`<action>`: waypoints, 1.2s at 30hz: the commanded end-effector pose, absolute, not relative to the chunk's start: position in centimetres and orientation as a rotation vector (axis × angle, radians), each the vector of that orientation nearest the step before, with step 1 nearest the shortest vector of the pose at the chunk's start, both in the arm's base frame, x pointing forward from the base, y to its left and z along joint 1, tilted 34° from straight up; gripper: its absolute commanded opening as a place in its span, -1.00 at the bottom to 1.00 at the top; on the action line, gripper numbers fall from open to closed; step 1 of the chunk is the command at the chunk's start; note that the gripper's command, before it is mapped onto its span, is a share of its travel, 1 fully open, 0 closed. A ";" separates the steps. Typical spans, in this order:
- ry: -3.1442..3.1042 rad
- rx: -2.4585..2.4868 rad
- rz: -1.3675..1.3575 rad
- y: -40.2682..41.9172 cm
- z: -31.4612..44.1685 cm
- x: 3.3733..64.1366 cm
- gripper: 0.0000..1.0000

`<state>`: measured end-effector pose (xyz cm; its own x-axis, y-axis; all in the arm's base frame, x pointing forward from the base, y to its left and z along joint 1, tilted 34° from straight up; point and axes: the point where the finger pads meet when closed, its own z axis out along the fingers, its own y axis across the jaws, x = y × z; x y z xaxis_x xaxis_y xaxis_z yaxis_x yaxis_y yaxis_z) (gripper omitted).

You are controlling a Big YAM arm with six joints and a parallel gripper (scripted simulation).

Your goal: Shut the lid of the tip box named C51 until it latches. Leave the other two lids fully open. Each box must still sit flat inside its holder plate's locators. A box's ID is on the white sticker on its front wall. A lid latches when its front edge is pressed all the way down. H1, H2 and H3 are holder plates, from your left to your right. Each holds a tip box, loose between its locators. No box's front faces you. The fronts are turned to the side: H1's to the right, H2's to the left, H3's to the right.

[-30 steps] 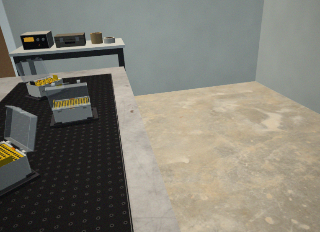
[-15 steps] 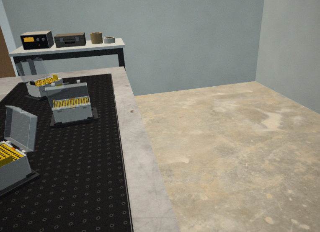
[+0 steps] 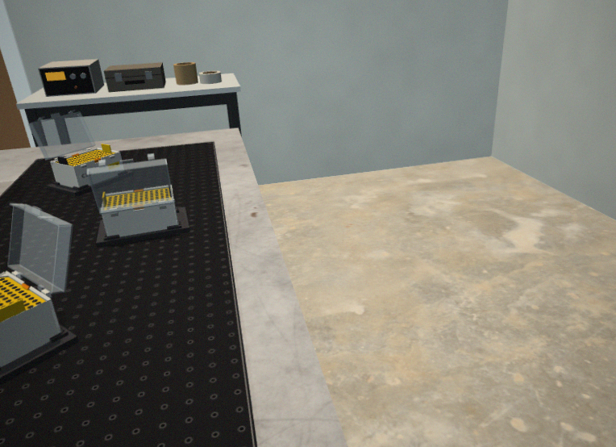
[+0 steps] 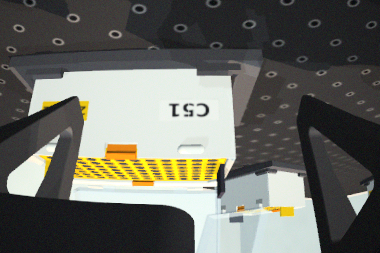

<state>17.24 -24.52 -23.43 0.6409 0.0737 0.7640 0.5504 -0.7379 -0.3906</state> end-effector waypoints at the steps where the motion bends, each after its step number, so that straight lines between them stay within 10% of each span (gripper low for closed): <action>1: -0.500 -2.265 -1.014 -25.8 -23.4 17.6 1.00; 36: -0.521 -2.297 -1.027 -29.8 -19.4 16.8 1.00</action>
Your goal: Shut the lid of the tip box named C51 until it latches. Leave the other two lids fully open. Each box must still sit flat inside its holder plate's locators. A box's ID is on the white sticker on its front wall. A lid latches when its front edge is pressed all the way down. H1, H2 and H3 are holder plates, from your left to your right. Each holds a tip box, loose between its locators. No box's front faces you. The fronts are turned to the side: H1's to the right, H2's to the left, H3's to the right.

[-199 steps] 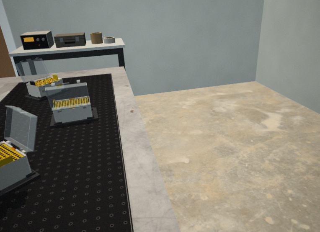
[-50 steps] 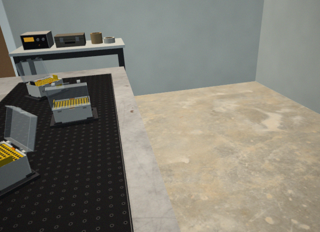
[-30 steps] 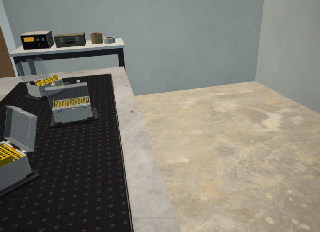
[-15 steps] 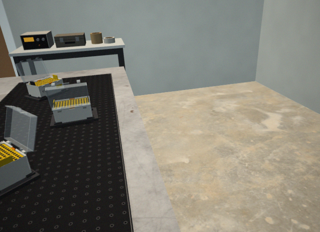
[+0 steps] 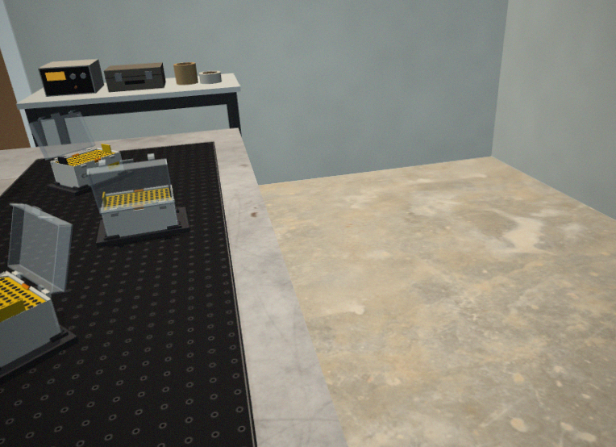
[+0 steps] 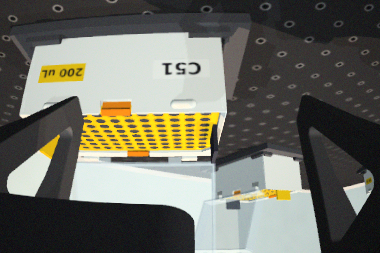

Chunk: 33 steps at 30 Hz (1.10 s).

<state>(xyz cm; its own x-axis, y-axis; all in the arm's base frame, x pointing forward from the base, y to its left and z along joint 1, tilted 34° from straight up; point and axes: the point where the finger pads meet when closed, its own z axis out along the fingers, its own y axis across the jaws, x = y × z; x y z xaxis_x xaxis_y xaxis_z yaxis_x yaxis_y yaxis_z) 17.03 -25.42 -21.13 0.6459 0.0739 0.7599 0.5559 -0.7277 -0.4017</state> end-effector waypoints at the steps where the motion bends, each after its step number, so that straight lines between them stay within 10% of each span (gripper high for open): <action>1: -0.522 -2.298 -1.027 -30.1 -18.9 16.7 1.00; 33: -0.512 -2.290 -1.024 -36.4 -8.7 14.7 1.00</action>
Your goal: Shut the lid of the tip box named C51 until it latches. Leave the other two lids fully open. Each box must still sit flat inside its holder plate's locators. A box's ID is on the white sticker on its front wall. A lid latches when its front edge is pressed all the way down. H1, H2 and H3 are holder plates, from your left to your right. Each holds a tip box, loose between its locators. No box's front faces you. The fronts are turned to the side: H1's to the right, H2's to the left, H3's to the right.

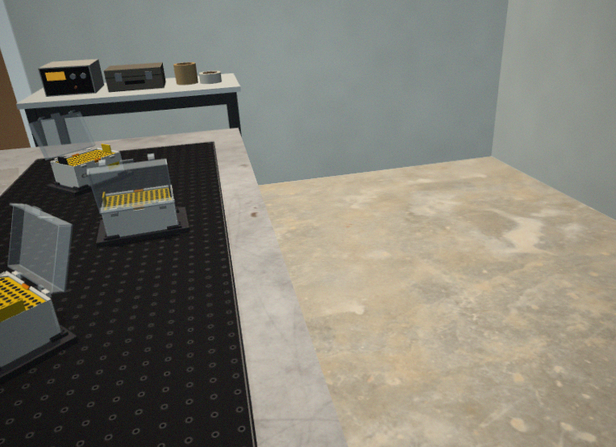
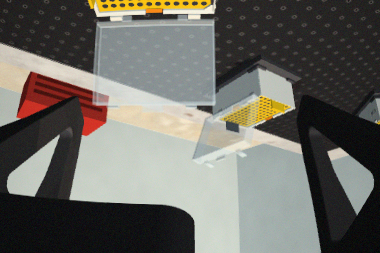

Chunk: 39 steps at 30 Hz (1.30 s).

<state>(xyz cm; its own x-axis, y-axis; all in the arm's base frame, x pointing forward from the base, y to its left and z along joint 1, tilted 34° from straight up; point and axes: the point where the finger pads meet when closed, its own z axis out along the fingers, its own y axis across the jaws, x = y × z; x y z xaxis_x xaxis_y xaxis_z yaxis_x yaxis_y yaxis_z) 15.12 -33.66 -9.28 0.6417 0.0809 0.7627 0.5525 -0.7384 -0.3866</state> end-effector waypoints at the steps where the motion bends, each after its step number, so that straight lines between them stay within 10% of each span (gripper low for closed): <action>1: -0.499 -2.274 -1.022 -35.9 -9.4 14.6 1.00; 2: -0.504 -2.272 -1.012 -35.1 -9.0 15.1 -1.00; 39: -0.847 -2.166 -1.058 -35.1 -6.1 23.4 -1.00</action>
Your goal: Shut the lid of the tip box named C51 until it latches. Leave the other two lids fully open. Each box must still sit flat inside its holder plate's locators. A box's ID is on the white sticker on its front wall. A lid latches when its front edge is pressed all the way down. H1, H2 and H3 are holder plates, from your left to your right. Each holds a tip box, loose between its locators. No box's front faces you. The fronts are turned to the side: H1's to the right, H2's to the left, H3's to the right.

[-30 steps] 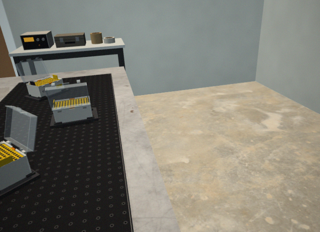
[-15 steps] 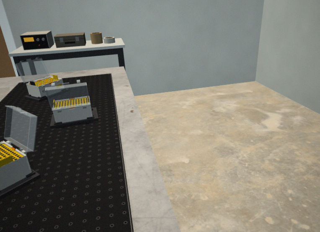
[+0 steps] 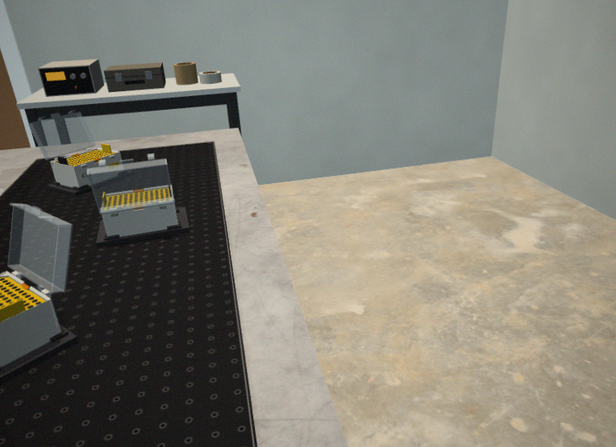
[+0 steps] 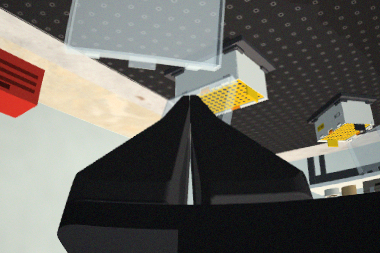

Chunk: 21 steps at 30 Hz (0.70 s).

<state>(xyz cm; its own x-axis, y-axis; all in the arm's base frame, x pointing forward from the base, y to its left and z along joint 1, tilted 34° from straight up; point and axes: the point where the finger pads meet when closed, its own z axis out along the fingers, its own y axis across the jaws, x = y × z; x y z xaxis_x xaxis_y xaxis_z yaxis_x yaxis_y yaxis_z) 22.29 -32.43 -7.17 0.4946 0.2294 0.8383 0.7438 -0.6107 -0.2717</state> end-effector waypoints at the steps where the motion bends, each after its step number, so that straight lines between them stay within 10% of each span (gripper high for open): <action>1: -0.833 -2.154 -1.056 -34.6 -6.9 23.8 -1.00; 21: -1.222 -2.000 -1.152 -32.4 -3.2 29.8 -1.00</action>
